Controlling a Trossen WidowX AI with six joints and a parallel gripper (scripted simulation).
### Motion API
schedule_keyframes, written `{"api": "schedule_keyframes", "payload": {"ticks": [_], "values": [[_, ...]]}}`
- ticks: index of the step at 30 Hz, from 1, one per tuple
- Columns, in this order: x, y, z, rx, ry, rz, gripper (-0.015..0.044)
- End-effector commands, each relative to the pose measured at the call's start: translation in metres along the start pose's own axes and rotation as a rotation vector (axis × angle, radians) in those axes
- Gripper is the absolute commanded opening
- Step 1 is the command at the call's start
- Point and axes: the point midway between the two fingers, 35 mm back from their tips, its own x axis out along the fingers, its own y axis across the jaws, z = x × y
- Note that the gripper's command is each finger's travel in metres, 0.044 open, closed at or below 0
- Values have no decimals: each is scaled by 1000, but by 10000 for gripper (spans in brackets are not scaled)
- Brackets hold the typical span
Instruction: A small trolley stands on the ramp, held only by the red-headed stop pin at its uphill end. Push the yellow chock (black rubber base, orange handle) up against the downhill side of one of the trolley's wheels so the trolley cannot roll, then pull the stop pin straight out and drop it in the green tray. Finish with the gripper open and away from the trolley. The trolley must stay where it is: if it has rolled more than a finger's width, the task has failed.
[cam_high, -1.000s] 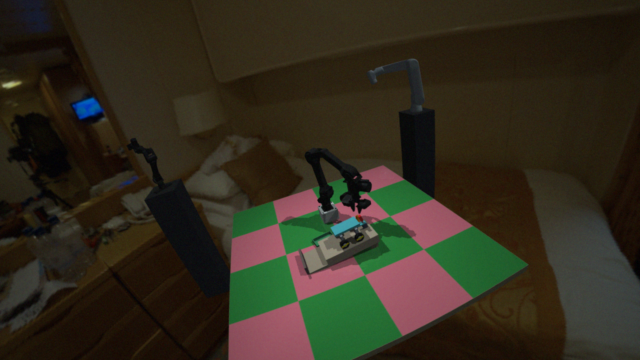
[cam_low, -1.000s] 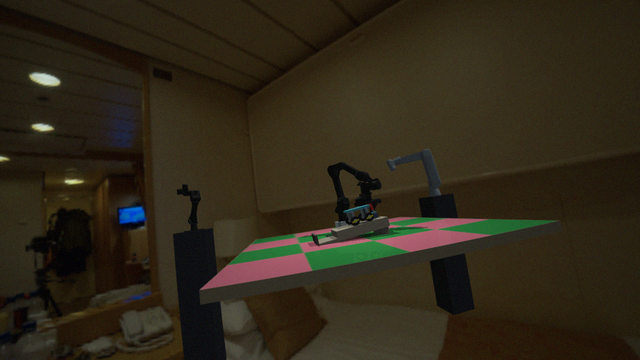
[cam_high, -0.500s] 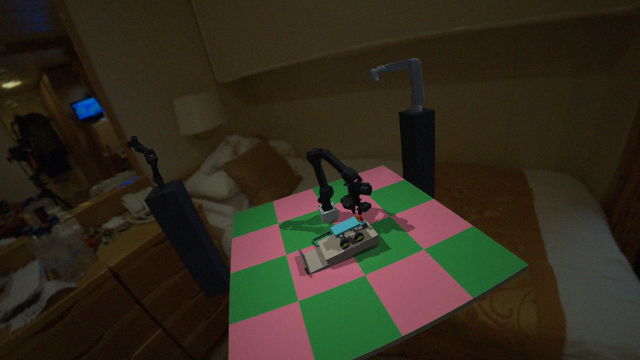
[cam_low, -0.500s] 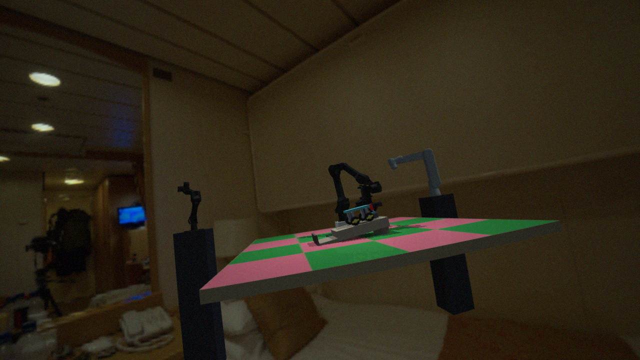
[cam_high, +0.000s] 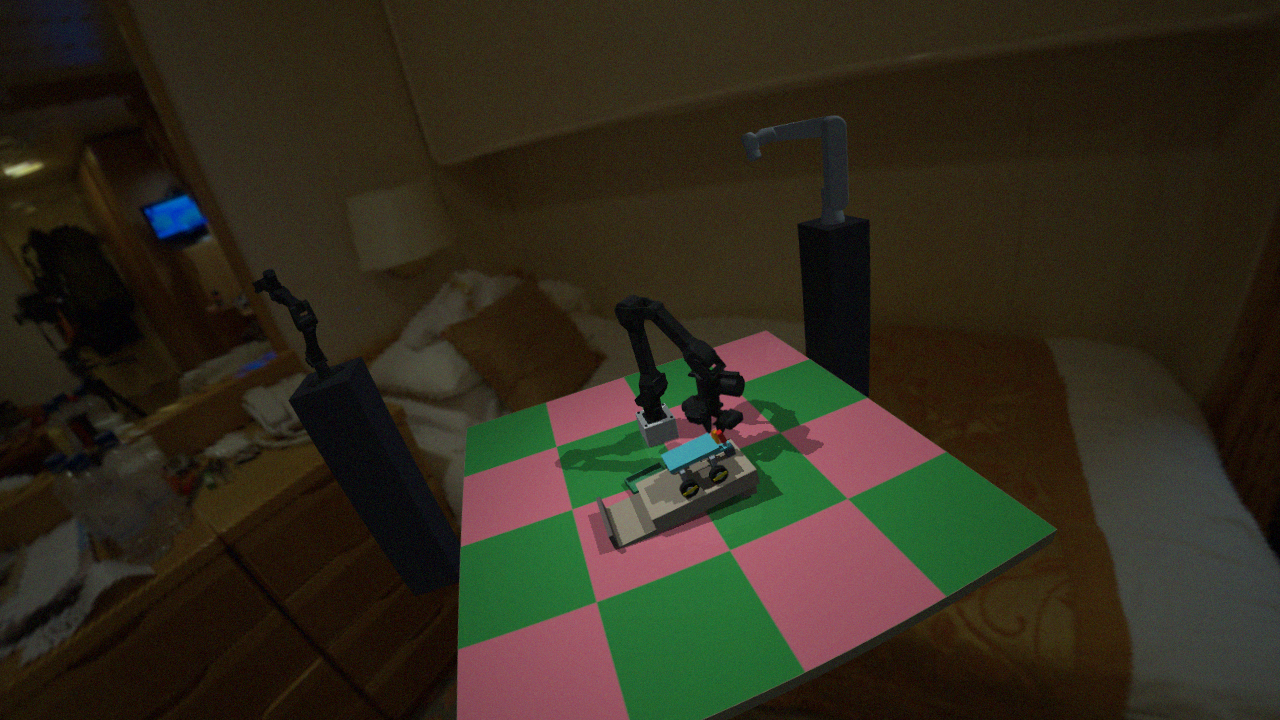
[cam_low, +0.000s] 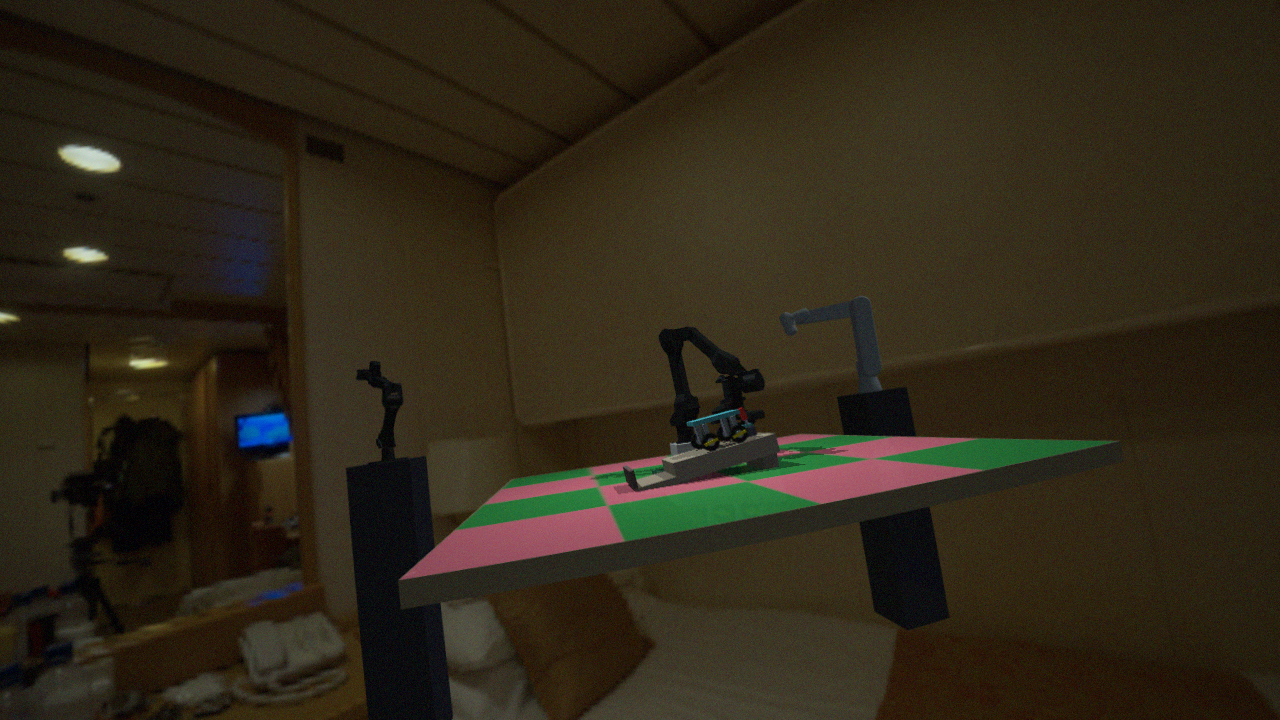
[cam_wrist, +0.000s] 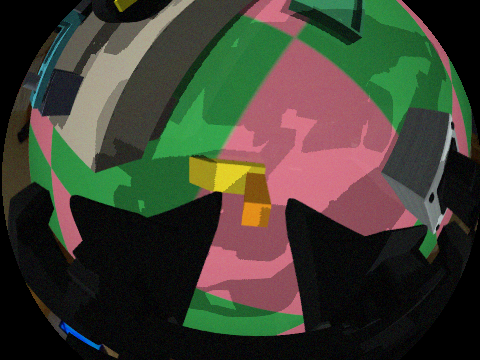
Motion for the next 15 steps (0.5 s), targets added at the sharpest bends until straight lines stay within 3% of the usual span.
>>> {"api": "schedule_keyframes", "payload": {"ticks": [1,15], "values": [[5,0,-1,4,4,-2,190],[26,-1,-1,4,4,-2,190]]}}
